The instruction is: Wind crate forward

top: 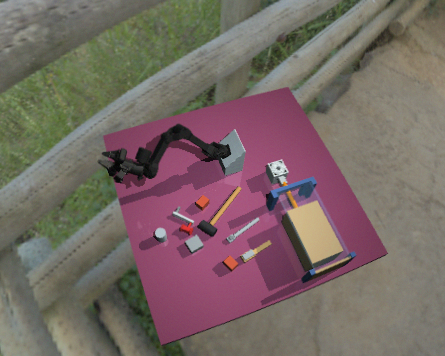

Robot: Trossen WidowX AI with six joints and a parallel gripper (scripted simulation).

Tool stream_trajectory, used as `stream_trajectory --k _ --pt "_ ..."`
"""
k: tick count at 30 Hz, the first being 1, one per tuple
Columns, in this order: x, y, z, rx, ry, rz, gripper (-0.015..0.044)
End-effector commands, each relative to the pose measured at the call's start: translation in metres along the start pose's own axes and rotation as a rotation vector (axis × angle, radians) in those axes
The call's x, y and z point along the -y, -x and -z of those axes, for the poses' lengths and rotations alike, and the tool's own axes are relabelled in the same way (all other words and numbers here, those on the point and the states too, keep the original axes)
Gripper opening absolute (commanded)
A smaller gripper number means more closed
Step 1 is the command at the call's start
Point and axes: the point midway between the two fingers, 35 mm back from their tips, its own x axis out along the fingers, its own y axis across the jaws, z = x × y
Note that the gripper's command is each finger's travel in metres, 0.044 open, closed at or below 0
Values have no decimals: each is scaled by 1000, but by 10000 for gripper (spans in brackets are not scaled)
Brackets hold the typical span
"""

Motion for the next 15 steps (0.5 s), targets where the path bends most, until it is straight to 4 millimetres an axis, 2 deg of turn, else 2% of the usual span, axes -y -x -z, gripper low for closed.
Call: stream_trajectory --k 1,3,6,10,15 --pt "-1 0 -2 5 -9 -6 426" --pt "-11 4 -14 46 -77 -53 440" --pt "-38 19 -49 148 -273 -204 440" --pt "-70 49 -91 231 -526 -431 440" --pt "-107 98 -134 212 -864 -770 440"
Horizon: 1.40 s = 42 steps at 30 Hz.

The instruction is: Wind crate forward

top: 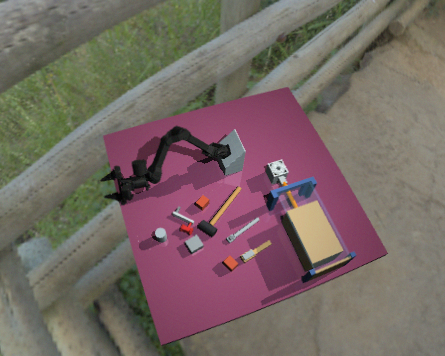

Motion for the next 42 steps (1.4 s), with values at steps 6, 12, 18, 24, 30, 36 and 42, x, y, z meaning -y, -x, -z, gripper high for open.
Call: stream_trajectory --k 6,12,18,24,30,36,42 --pt "-118 42 -27 -124 -588 -475 440" --pt "-162 77 -34 -285 -809 -657 440" --pt "-201 122 -38 -519 -1013 -801 440" --pt "-229 172 -37 -809 -1177 -876 440" --pt "-245 223 -31 -1119 -1280 -868 440" --pt "-250 274 -20 -1430 -1332 -764 440" --pt "-245 320 -3 -1707 -1344 -550 440"
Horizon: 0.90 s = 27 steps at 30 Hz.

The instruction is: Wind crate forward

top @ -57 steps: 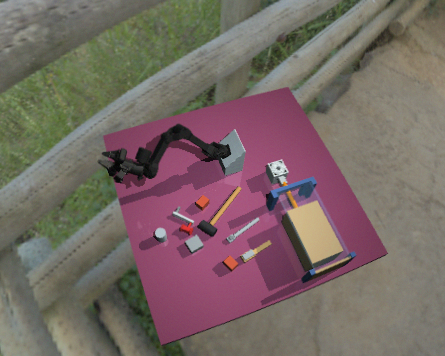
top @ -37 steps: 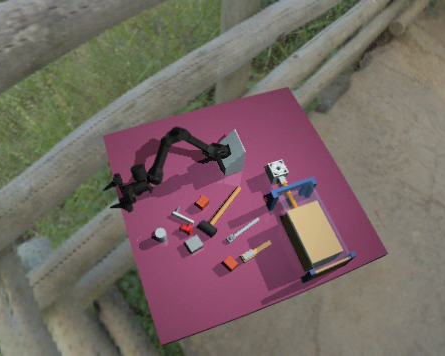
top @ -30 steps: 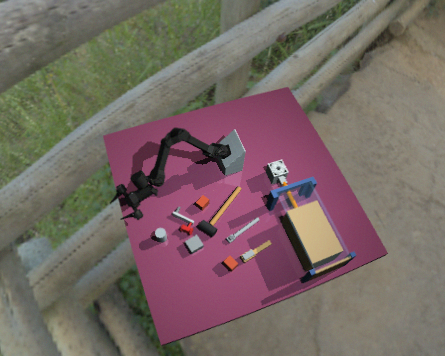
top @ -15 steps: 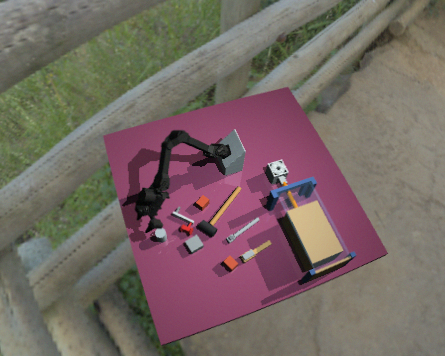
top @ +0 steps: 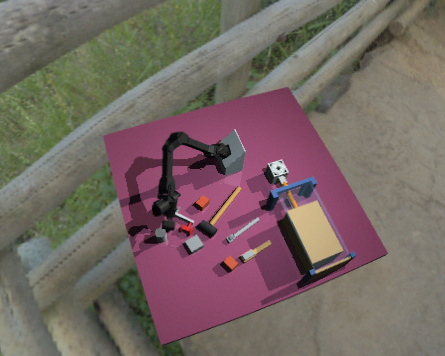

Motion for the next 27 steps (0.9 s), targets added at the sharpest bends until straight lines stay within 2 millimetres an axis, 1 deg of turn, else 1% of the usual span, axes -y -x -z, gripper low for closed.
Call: stream_trajectory --k 1,3,5,18,20,27 --pt "47 11 63 -115 -329 269 440" --pt "57 16 73 -115 -401 333 440" --pt "64 20 79 -110 -443 372 440" --pt "65 20 79 -109 -448 377 440" --pt "66 13 80 -109 -448 377 440" --pt "76 -20 79 -107 -448 375 440"
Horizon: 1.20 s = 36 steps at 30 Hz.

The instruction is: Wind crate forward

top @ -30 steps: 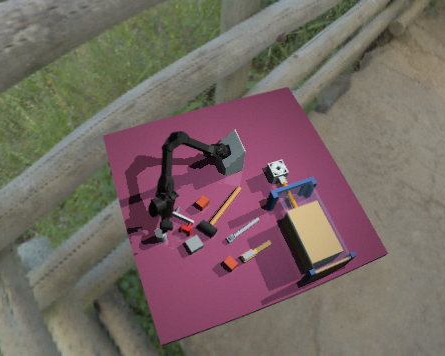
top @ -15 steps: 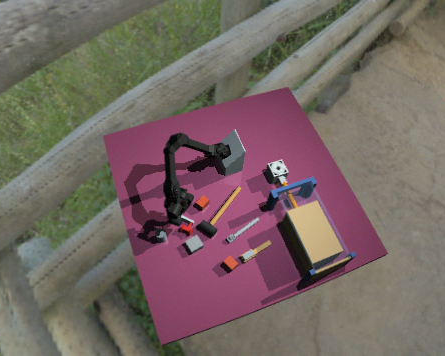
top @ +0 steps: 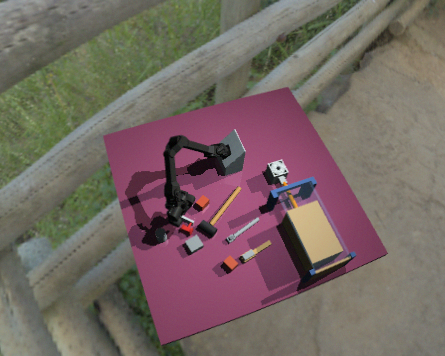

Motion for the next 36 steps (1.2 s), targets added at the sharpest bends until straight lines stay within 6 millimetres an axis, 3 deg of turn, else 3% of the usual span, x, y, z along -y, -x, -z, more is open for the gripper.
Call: stream_trajectory --k 1,17,36 --pt "1 -17 -1 -1 9 8 440" --pt "1 -33 -1 0 9 7 440" --pt "0 -29 -2 4 2 3 313"
